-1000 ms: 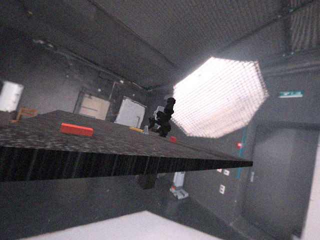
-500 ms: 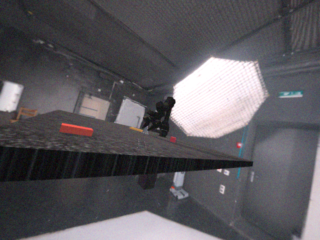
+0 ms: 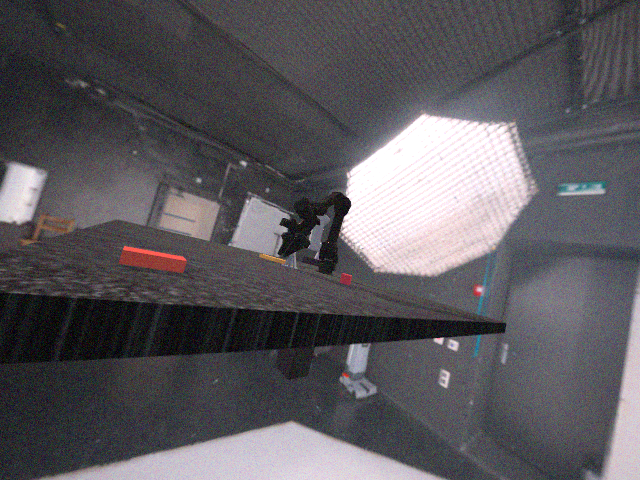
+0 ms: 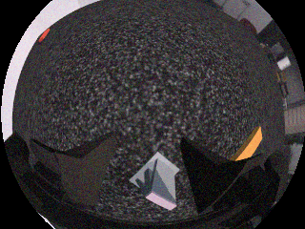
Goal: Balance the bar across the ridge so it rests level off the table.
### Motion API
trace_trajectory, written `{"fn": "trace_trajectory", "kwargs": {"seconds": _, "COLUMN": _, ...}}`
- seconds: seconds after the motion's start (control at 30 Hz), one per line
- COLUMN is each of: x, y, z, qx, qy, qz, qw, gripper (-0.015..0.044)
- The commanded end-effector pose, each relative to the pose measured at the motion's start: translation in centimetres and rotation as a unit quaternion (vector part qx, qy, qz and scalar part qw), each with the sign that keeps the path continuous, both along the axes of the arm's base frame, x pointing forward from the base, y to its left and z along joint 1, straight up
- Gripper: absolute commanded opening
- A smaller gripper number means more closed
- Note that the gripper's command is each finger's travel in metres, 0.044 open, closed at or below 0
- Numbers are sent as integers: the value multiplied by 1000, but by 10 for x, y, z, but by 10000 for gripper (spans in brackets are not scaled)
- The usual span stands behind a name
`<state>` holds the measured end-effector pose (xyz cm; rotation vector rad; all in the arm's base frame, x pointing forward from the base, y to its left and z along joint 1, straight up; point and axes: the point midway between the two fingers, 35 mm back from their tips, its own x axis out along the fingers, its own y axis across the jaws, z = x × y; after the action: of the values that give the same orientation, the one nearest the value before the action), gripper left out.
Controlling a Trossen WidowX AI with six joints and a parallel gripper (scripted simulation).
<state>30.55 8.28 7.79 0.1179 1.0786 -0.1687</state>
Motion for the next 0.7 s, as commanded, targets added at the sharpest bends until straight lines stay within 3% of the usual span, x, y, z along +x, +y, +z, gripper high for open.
{"fn": "trace_trajectory", "kwargs": {"seconds": 0.0, "x": -1, "y": -18, "z": 5, "qx": 20, "qy": 19, "qz": -51, "qw": 998, "gripper": 315}}
{"fn": "trace_trajectory", "kwargs": {"seconds": 0.67, "x": -30, "y": -93, "z": 19, "qx": 89, "qy": 110, "qz": -277, "qw": 950, "gripper": 315}}
